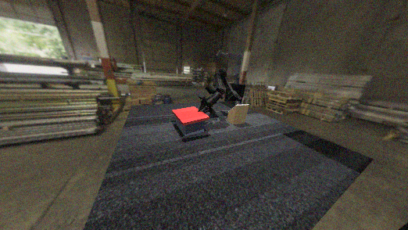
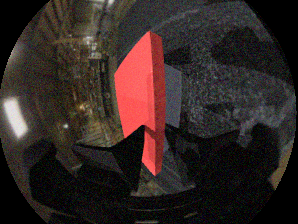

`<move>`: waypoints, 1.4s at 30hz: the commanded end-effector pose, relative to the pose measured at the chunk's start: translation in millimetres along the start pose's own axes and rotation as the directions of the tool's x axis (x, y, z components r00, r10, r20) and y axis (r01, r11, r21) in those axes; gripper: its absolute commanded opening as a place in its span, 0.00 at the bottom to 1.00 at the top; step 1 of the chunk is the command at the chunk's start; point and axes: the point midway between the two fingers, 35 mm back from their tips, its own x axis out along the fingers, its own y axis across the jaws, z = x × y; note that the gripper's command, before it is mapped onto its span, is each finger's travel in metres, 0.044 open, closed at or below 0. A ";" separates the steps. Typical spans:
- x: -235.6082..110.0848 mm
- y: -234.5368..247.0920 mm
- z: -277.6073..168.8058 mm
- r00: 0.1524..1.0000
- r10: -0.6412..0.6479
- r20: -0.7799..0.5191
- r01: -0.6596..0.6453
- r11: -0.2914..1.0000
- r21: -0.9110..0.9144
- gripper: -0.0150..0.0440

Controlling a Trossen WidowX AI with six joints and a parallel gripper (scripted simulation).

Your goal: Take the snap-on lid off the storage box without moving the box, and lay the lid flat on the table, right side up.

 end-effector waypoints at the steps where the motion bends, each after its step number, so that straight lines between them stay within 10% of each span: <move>1: -1.0 1.3 -0.1 1.000 0.001 0.001 -0.001 1.000 0.004 0.25; 42: -0.5 4.9 -0.4 1.000 0.003 -0.001 -0.003 1.000 0.000 0.25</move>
